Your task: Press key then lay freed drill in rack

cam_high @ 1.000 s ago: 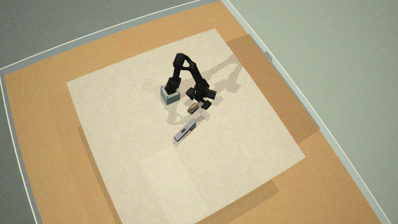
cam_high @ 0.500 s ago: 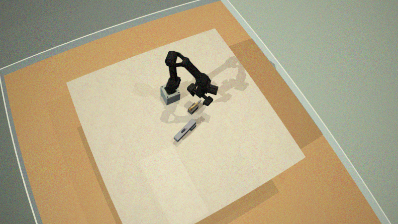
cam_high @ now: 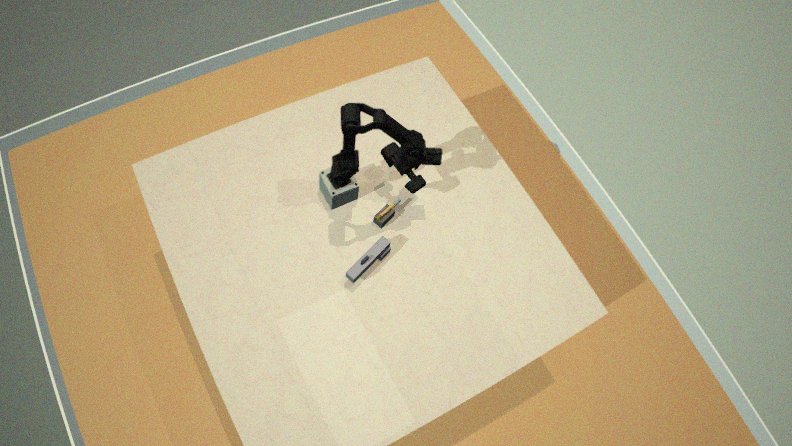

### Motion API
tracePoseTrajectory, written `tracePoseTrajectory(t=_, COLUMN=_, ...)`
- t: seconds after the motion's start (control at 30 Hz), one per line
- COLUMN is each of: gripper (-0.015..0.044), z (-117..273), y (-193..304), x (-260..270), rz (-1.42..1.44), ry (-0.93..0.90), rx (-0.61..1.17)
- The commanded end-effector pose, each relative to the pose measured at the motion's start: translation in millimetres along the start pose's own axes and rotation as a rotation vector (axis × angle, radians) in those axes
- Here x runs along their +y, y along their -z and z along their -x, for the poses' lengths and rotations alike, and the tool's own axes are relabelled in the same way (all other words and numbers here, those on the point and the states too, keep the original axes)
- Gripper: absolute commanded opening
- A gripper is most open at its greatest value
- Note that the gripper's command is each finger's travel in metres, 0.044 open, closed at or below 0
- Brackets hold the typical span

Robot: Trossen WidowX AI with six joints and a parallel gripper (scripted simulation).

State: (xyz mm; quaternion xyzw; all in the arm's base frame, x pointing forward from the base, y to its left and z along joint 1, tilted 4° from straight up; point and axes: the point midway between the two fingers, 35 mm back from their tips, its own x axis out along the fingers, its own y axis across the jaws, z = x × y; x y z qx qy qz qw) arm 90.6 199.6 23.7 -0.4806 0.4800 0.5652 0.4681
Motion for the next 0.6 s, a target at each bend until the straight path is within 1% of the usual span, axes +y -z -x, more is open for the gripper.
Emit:
tracePoseTrajectory(t=0.0, gripper=0.0440, z=-17, y=-31, x=64, rz=-0.163, ry=-0.144, rx=0.075)
tracePoseTrajectory(t=0.3, gripper=0.0440, z=-33, y=-41, x=145, rz=-0.352, ry=-0.234, rx=0.241)
tracePoseTrajectory(t=0.57, gripper=0.0440, z=-45, y=-26, x=218, rz=-0.525, ry=-0.224, rx=0.440)
